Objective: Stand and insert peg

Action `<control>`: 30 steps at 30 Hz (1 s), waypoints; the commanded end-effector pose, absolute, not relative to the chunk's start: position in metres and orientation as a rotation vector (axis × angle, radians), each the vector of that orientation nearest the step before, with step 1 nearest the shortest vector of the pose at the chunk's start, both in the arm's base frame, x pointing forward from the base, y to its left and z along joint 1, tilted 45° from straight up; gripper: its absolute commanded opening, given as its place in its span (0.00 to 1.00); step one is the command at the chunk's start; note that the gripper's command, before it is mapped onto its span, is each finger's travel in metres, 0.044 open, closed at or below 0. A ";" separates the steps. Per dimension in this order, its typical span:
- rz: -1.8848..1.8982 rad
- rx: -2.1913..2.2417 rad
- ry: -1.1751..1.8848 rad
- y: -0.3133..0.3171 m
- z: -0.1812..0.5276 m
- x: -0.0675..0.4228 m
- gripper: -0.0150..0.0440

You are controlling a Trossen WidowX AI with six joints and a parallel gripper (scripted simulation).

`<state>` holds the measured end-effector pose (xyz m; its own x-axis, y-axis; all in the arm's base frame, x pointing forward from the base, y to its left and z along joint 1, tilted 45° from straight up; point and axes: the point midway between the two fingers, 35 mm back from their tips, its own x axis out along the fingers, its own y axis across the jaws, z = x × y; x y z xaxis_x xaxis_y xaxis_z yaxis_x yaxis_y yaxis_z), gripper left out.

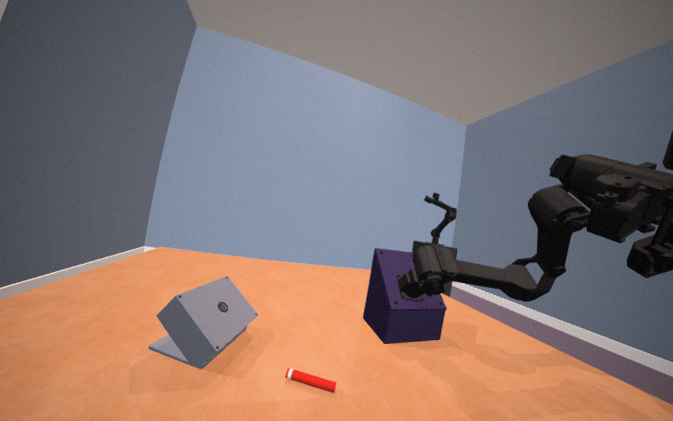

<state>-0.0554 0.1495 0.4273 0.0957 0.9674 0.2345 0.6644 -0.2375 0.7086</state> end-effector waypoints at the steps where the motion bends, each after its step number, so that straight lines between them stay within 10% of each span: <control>1: 0.951 1.960 1.600 0.149 0.428 -0.055 0.98; 30: 0.182 2.683 2.142 0.140 0.447 0.051 1.00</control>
<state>0.0351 0.1415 0.4455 0.2116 0.9410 0.2640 0.9771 -0.2093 -0.0372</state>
